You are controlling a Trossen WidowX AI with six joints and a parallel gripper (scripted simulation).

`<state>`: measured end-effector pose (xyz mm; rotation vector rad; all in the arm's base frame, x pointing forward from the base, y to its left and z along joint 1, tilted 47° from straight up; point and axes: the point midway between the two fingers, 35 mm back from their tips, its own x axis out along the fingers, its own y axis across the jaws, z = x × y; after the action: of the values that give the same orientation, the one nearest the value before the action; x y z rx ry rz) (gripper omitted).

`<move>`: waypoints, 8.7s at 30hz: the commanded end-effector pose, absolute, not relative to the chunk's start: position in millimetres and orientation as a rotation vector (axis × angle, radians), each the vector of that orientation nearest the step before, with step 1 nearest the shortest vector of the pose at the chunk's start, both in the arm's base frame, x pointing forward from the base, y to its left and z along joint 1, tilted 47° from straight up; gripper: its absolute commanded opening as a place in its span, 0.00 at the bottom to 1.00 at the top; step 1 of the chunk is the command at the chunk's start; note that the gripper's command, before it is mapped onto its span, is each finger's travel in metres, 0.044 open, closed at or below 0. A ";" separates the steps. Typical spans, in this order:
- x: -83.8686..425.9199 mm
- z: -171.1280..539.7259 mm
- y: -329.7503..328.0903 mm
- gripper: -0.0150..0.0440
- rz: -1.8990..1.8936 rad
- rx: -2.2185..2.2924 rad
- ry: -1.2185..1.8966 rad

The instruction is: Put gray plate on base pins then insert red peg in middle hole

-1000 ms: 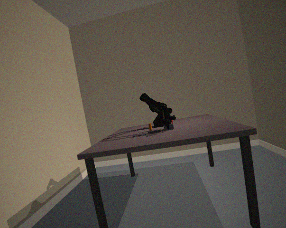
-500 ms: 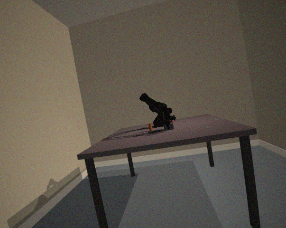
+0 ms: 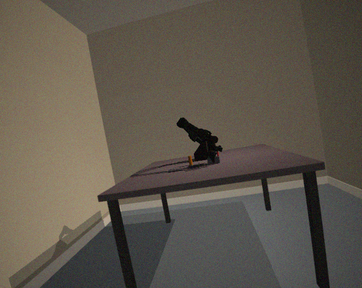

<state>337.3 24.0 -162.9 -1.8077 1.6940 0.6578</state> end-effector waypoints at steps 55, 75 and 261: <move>345.5 -57.2 84.8 0.25 0.722 -1.835 1.671; 356.4 -39.2 24.0 0.25 0.813 -1.901 1.660; 216.0 -109.0 114.8 1.00 -1.136 0.119 0.971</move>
<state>216.3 127.4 -98.7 0.1185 0.9738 -1.1259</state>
